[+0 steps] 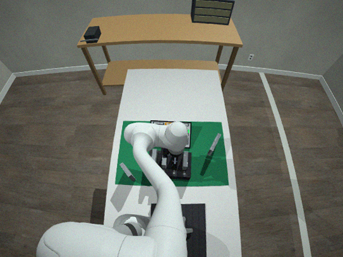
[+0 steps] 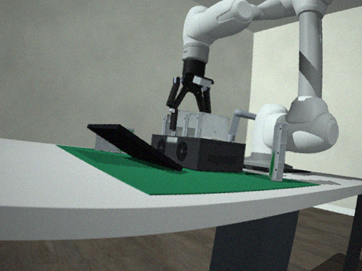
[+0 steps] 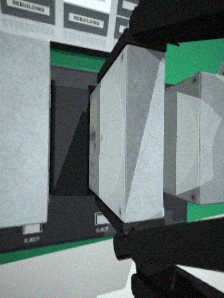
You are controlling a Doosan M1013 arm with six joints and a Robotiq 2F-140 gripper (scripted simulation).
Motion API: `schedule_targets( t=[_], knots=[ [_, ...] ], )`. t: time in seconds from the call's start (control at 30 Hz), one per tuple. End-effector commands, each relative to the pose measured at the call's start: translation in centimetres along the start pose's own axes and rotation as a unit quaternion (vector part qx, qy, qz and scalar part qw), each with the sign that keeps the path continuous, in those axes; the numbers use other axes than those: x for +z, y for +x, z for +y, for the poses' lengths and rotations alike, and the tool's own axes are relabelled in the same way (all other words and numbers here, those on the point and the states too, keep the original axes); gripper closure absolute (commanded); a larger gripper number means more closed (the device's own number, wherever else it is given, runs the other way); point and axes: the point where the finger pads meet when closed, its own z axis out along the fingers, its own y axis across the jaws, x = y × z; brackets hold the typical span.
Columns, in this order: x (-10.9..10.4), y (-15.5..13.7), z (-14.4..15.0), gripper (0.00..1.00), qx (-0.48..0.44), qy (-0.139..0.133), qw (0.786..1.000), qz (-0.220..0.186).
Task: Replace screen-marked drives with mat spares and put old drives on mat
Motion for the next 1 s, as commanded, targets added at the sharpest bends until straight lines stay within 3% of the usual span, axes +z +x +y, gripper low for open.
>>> schedule_targets(
  t=[0.0, 0.7, 0.73, 0.97],
  knots=[
    [-0.07, 0.01, 0.04, 0.28, 0.0, 0.0, 1.0, 0.0],
    [-0.25, 0.01, 0.04, 0.3, 0.0, 0.0, 1.0, 0.0],
    [-0.25, 0.01, 0.04, 0.9, 0.0, 0.0, 1.0, 0.0],
    [-0.25, 0.01, 0.04, 0.9, 0.0, 0.0, 1.0, 0.0]
  ],
)
